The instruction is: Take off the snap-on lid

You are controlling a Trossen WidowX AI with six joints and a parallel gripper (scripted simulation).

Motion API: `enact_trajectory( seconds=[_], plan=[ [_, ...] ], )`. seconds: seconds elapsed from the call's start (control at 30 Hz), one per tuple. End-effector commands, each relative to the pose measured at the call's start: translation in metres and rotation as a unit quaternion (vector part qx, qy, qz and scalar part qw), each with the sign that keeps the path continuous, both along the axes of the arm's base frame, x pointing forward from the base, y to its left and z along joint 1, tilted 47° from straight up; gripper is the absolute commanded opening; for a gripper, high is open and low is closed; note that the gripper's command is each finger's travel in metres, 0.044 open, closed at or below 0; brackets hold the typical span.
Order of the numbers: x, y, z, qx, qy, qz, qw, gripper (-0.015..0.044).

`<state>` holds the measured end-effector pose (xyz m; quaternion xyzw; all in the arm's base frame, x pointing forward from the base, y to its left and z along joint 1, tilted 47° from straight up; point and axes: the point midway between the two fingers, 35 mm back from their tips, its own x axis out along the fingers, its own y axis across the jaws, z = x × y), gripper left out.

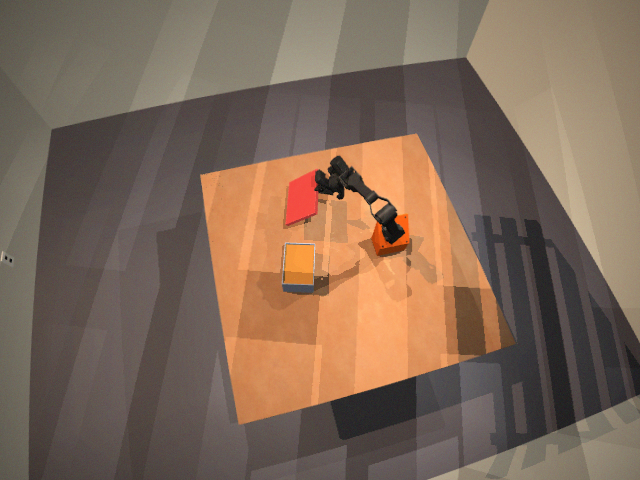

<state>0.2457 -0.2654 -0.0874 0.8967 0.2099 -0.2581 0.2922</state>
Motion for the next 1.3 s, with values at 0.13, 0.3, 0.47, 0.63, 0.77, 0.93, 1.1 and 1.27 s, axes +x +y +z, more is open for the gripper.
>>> enact_trajectory(
  seconds=[0.13,0.3,0.47,0.63,0.77,0.93,1.1,1.27],
  plan=[
    [-0.006,-0.014,-0.008,-0.008,-0.006,0.0,1.0,0.0],
    [-0.01,-0.021,-0.014,-0.008,-0.006,0.0,1.0,0.0],
    [-0.014,-0.027,-0.021,-0.008,-0.006,0.0,1.0,0.0],
    [-0.019,-0.033,-0.027,-0.009,-0.006,0.0,1.0,0.0],
    [-0.019,-0.033,-0.028,-0.009,-0.006,0.0,1.0,0.0],
    [-0.019,-0.028,-0.031,-0.009,-0.006,0.0,1.0,0.0],
    [-0.018,-0.021,-0.035,-0.009,-0.006,0.0,1.0,0.0],
    [-0.018,-0.017,-0.038,-0.009,-0.006,0.0,1.0,0.0]
  ],
)
